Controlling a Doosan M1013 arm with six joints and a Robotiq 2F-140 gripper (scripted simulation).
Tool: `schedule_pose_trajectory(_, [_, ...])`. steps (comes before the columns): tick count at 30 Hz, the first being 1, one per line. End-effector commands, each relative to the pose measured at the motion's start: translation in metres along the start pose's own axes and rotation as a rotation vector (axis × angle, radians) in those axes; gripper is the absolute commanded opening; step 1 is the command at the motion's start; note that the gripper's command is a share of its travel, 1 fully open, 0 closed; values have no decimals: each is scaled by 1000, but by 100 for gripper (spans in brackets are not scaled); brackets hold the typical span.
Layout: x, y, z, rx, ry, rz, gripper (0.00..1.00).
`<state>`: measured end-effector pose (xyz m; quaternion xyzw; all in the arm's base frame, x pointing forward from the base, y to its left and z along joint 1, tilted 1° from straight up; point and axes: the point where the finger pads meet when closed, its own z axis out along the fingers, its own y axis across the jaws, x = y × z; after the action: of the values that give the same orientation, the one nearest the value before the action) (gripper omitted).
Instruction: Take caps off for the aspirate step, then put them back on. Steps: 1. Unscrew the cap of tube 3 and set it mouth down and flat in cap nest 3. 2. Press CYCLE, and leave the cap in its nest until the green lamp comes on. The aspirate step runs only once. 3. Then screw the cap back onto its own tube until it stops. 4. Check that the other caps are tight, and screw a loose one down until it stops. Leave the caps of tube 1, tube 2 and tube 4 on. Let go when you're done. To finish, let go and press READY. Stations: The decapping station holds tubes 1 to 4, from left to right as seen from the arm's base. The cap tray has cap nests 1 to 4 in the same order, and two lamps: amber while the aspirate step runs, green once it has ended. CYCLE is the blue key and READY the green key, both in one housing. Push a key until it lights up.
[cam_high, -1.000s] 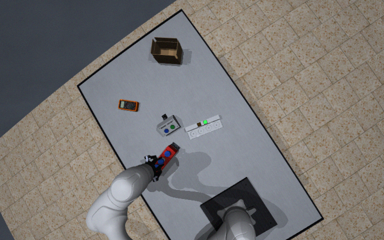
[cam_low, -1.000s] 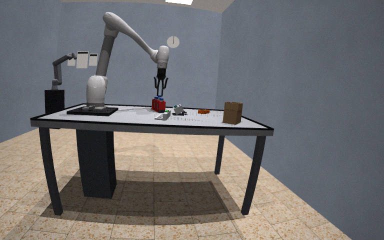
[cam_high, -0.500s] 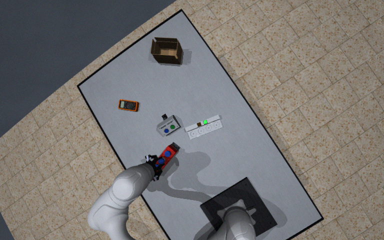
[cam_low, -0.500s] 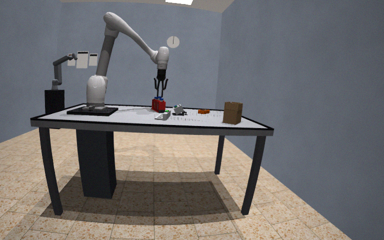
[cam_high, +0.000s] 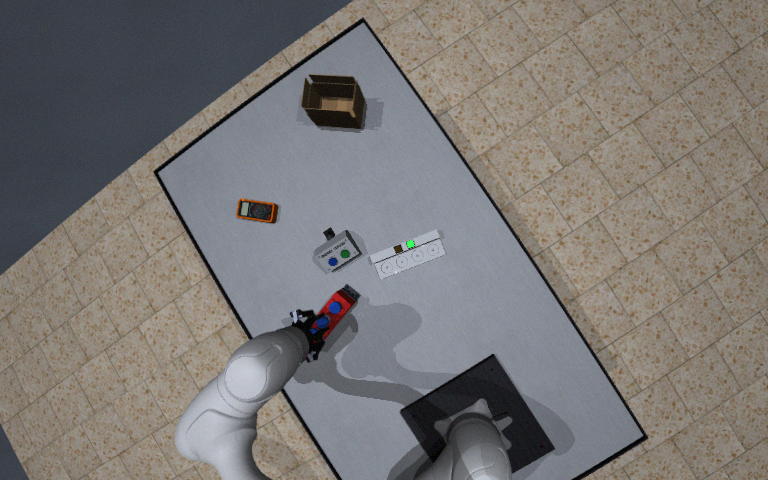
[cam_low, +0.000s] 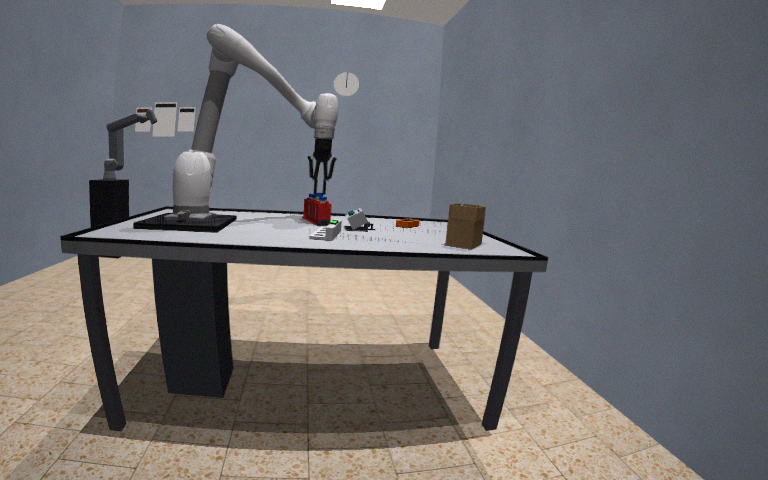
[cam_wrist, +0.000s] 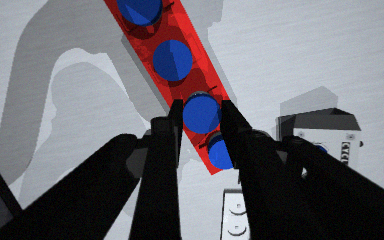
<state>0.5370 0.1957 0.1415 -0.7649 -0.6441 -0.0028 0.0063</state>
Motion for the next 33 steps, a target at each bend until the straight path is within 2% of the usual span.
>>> schedule_pose_trajectory(1, [-1,1,1,-6,0,-2,30])
schedule_pose_trajectory(15, [-2,2,1,-6,1,-3,30])
schedule_pose_trajectory(33, [-2,1,10,-2,-1,-3,30])
